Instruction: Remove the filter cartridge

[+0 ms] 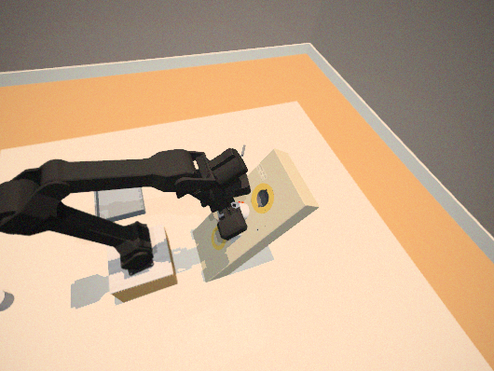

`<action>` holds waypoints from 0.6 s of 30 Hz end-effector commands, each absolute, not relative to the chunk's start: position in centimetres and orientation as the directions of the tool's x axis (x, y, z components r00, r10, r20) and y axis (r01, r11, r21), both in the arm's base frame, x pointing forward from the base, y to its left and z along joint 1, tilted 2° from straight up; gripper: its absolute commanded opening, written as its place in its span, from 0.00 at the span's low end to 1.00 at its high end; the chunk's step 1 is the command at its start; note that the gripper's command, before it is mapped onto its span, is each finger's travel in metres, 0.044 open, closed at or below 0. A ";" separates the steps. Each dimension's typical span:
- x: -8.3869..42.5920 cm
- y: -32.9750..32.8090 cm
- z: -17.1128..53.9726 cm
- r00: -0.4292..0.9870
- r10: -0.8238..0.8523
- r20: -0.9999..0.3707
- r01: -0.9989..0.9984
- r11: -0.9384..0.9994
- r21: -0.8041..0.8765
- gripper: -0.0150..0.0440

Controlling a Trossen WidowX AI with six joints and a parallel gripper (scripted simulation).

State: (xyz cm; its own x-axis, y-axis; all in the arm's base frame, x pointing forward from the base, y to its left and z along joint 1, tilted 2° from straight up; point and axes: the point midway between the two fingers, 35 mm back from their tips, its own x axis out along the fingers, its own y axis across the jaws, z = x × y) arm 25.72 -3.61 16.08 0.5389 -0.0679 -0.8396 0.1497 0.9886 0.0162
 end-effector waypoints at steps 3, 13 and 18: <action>24.8 -3.5 19.0 0.544 -0.067 -0.836 0.147 0.989 0.016 0.25; 21.9 -3.1 23.5 0.542 -0.067 -0.838 0.147 0.989 0.016 0.25; 21.8 -2.8 23.7 0.539 -0.066 -0.839 0.147 0.989 0.017 0.25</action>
